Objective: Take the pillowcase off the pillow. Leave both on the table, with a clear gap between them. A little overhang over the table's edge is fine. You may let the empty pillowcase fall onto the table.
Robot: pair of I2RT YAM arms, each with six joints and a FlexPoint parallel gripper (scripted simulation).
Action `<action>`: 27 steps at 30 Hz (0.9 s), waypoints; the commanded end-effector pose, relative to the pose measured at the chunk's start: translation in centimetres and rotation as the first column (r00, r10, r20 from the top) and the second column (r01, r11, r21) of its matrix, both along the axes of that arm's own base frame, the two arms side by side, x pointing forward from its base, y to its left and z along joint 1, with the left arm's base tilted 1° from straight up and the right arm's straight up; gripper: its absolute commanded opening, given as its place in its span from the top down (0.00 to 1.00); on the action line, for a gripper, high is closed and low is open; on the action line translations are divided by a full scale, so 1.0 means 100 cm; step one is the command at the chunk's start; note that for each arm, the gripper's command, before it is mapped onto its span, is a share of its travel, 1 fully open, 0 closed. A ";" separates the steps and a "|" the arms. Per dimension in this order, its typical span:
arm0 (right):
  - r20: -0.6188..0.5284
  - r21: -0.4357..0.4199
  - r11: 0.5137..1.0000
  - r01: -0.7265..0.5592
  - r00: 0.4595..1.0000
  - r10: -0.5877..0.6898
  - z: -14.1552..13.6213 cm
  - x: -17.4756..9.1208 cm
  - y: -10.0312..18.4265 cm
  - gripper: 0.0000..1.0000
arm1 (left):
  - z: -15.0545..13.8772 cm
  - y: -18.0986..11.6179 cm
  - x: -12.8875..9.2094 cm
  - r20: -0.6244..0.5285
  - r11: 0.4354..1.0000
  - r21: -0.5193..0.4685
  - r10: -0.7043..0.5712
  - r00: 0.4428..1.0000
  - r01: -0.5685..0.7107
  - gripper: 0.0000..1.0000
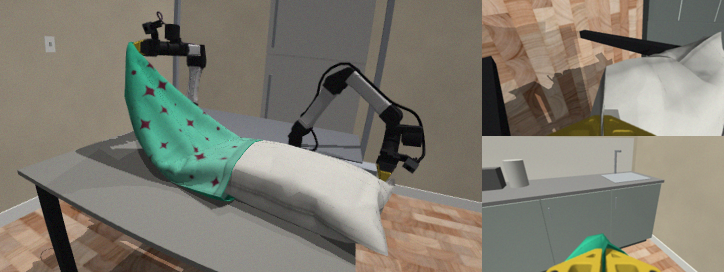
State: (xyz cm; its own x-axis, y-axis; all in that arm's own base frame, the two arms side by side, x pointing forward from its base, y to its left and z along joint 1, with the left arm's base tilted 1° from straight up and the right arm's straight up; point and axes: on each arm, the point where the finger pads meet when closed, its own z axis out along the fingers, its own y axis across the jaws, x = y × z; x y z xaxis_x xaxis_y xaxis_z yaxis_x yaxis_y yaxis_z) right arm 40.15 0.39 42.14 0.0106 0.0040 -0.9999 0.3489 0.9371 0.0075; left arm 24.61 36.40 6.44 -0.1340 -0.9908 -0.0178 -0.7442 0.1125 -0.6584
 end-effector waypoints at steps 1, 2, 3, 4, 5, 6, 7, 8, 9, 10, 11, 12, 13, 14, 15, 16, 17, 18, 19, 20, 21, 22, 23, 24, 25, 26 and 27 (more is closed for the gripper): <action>0.006 -0.004 1.000 -0.027 1.000 0.027 0.021 0.003 -0.001 1.00 | 0.000 0.011 -0.002 0.003 0.999 0.034 0.017 1.000 -0.017 1.00; 0.006 -0.004 1.000 -0.027 1.000 0.027 0.021 0.003 -0.001 1.00 | 0.000 0.011 -0.002 0.003 0.999 0.034 0.017 1.000 -0.017 1.00; 0.006 -0.002 0.999 -0.033 0.999 0.033 0.025 0.003 -0.001 1.00 | 0.000 0.011 -0.002 0.003 0.999 0.034 0.017 1.000 -0.017 1.00; 0.003 -0.005 0.999 -0.039 0.999 0.039 0.029 0.004 -0.001 1.00 | 0.000 0.011 -0.002 0.003 0.999 0.034 0.017 1.000 -0.017 1.00; 0.005 -0.005 0.999 -0.044 0.999 0.044 0.033 0.004 -0.001 1.00 | 0.000 0.011 -0.002 0.003 0.999 0.034 0.017 1.000 -0.017 1.00; 0.005 -0.006 0.999 -0.050 0.999 0.050 0.038 0.004 -0.002 1.00 | 0.000 0.011 -0.002 0.003 0.999 0.034 0.017 1.000 -0.017 1.00; 0.004 -0.006 0.998 -0.056 0.998 0.056 0.042 0.005 -0.002 1.00 | 0.000 0.011 -0.002 0.003 0.999 0.034 0.017 1.000 -0.017 1.00; 0.006 -0.006 0.998 -0.064 0.998 0.064 0.047 0.004 -0.002 1.00 | 0.000 0.011 -0.002 0.003 0.999 0.034 0.017 1.000 -0.017 1.00; 0.006 -0.006 0.998 -0.070 0.998 0.070 0.051 0.004 -0.002 1.00 | 0.000 0.011 -0.002 0.003 0.999 0.034 0.017 1.000 -0.017 1.00; 0.005 -0.006 0.997 -0.077 0.997 0.077 0.056 0.004 -0.002 1.00 | 0.000 0.011 -0.002 0.003 0.999 0.034 0.017 1.000 -0.017 1.00; 0.004 -0.006 0.996 -0.084 0.996 0.084 0.060 0.005 -0.002 1.00 | 0.000 0.011 -0.002 0.003 0.999 0.034 0.017 1.000 -0.017 1.00; 0.003 -0.007 0.996 -0.091 0.996 0.091 0.064 0.004 -0.003 1.00 | 0.000 0.011 -0.002 0.003 0.999 0.034 0.017 1.000 -0.017 1.00; 0.003 -0.007 0.995 -0.097 0.995 0.097 0.068 0.004 -0.003 1.00 | 0.000 0.011 -0.002 0.003 0.999 0.034 0.017 1.000 -0.017 1.00; 0.000 -0.008 0.994 -0.105 0.994 0.105 0.072 0.004 -0.003 1.00 | 0.000 0.011 -0.002 0.003 0.999 0.034 0.017 1.000 -0.017 1.00; -0.001 -0.008 0.994 -0.112 0.994 0.112 0.076 0.004 -0.003 1.00 | 0.000 0.011 -0.002 0.003 0.999 0.034 0.017 1.000 -0.017 1.00; -0.001 -0.008 0.993 -0.118 0.993 0.118 0.080 0.004 -0.003 1.00 | 0.000 0.011 -0.002 0.003 0.999 0.034 0.017 1.000 -0.017 1.00; -0.004 -0.008 0.992 -0.126 0.992 0.126 0.084 0.003 -0.004 1.00 | 0.000 0.011 -0.002 0.003 0.999 0.034 0.017 1.000 -0.017 1.00; -0.004 -0.008 0.992 -0.126 0.992 0.126 0.084 0.003 -0.004 1.00 | 0.000 0.011 -0.002 0.003 0.999 0.034 0.017 1.000 -0.017 1.00; -0.004 -0.008 0.992 -0.126 0.992 0.126 0.084 0.003 -0.004 1.00 | 0.000 0.011 -0.002 0.003 0.999 0.034 0.017 1.000 -0.017 1.00; -0.004 -0.006 0.991 -0.133 0.991 0.133 0.088 0.003 -0.004 1.00 | 0.000 0.011 -0.002 0.003 0.999 0.034 0.017 1.000 -0.017 1.00; -0.006 -0.009 0.990 -0.140 0.990 0.140 0.092 0.002 -0.004 1.00 | 0.000 0.011 -0.002 0.003 0.999 0.034 0.017 1.000 -0.017 1.00; -0.006 -0.009 0.989 -0.145 0.989 0.145 0.096 0.001 -0.004 1.00 | 0.000 0.011 -0.002 0.003 0.999 0.034 0.017 1.000 -0.017 1.00; -0.006 -0.010 0.988 -0.152 0.988 0.152 0.100 0.000 -0.005 1.00 | 0.000 0.011 -0.002 0.003 0.999 0.034 0.017 1.000 -0.017 1.00; -0.007 -0.010 0.987 -0.159 0.987 0.159 0.104 -0.001 -0.005 1.00 | 0.000 0.011 -0.002 0.003 0.999 0.034 0.017 1.000 -0.017 1.00; -0.006 -0.011 0.986 -0.168 0.986 0.168 0.109 -0.003 -0.005 1.00 | 0.000 0.011 -0.002 0.003 0.999 0.034 0.017 1.000 -0.017 1.00; -0.007 -0.010 0.985 -0.175 0.985 0.175 0.113 -0.004 -0.005 1.00 | 0.000 0.011 -0.002 0.003 0.999 0.034 0.017 1.000 -0.017 1.00; -0.007 -0.010 0.983 -0.182 0.983 0.182 0.117 -0.005 -0.006 1.00 | 0.000 0.011 -0.002 0.003 0.999 0.034 0.017 1.000 -0.017 1.00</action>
